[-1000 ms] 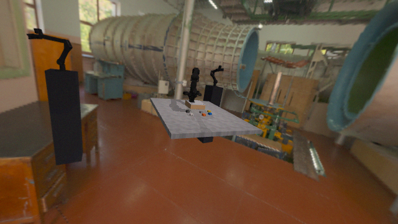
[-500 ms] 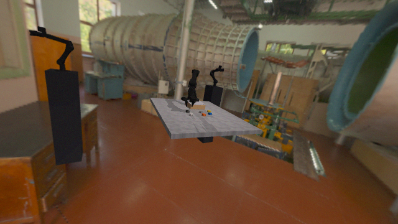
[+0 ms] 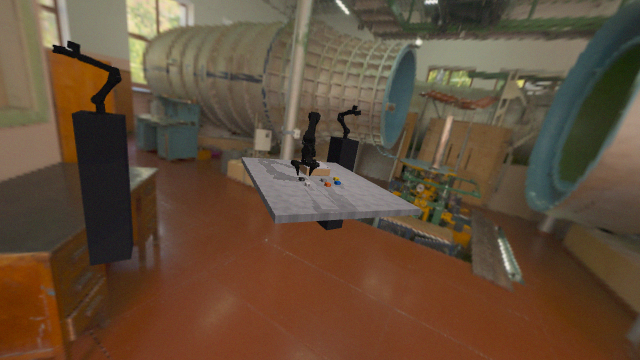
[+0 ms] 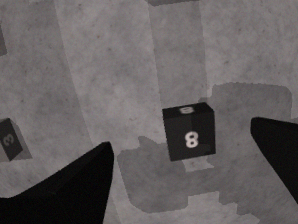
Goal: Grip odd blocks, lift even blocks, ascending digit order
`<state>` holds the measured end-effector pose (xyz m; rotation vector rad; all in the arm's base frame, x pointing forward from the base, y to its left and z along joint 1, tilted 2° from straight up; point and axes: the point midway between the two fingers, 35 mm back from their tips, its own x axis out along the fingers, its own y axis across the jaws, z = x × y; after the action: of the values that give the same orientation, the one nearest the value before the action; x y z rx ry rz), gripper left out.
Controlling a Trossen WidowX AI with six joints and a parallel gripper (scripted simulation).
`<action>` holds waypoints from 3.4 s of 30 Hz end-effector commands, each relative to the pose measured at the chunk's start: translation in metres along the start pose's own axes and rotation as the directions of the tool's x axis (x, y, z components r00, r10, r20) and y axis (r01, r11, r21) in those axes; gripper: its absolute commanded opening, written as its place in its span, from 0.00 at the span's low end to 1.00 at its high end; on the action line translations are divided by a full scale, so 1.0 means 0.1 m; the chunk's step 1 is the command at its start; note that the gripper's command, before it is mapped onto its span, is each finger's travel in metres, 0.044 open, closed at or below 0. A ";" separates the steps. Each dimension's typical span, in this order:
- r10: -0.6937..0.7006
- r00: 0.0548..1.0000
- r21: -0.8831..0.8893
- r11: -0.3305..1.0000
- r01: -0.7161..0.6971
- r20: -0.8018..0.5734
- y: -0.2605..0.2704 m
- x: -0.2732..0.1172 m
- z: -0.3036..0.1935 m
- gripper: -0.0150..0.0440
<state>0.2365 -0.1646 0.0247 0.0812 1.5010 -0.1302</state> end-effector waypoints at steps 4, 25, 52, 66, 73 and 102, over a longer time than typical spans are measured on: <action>-0.001 1.000 -0.004 1.000 0.001 -0.006 0.00 0.13 -0.02 0.93; -0.001 1.000 -0.004 1.000 0.001 -0.006 0.00 0.26 -0.02 0.46; -0.001 1.000 -0.004 1.000 0.001 -0.006 0.00 0.16 -0.02 0.46; -0.001 1.000 -0.004 1.000 0.001 -0.006 0.00 0.11 -0.02 0.46; -0.001 1.000 -0.004 1.000 0.001 -0.006 0.00 0.15 -0.02 0.46; -0.001 1.000 -0.004 1.000 0.001 -0.006 0.00 0.26 -0.02 0.93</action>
<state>0.2360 -0.1643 -0.0011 0.0832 1.5065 -0.1283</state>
